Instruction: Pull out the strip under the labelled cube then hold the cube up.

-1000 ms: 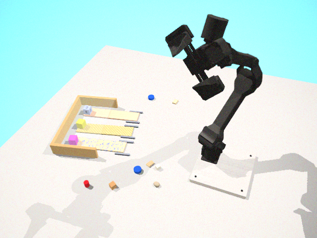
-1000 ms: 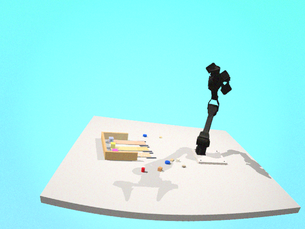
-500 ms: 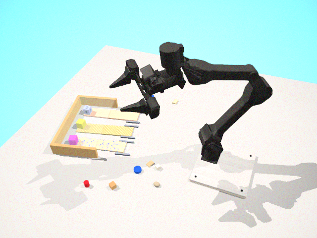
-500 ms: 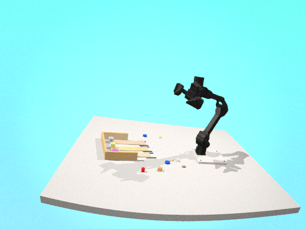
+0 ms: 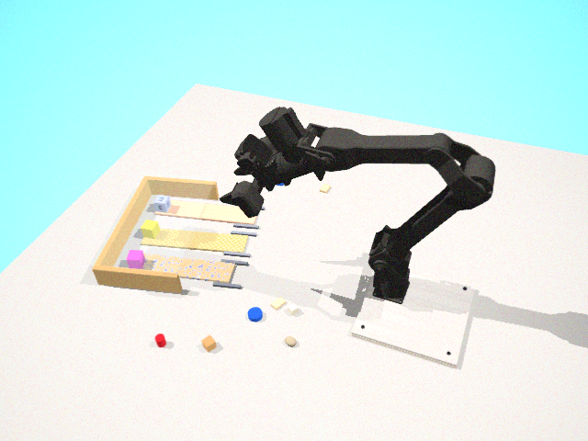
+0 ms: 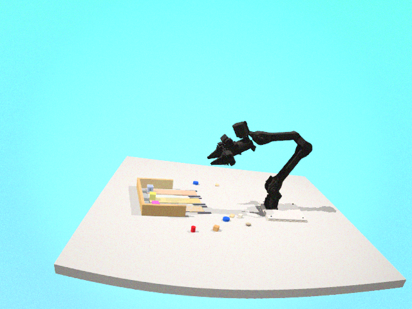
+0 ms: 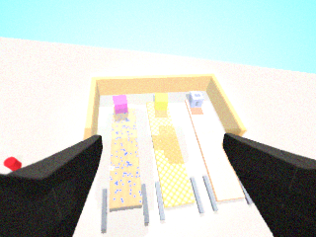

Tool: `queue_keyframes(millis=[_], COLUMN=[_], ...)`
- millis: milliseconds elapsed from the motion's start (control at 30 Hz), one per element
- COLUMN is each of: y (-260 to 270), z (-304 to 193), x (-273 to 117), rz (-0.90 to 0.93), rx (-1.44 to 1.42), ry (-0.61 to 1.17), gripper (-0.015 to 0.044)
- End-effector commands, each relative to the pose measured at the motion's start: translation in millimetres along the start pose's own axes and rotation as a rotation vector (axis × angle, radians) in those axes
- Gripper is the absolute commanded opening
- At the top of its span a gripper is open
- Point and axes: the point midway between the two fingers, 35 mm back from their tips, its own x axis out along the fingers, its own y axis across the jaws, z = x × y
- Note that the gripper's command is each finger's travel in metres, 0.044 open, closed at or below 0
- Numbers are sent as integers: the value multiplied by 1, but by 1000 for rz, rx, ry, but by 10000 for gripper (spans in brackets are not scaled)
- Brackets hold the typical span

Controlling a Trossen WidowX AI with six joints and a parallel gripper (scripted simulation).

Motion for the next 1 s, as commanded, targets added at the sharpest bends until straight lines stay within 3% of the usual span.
queue_keyframes(millis=[0, 633, 967], y=[-26, -26, -56], z=[-25, -25, -22], x=[8, 8, 45], rz=[-88, -88, -126], rx=[86, 86, 97], ry=[72, 72, 320], gripper=[400, 400, 137])
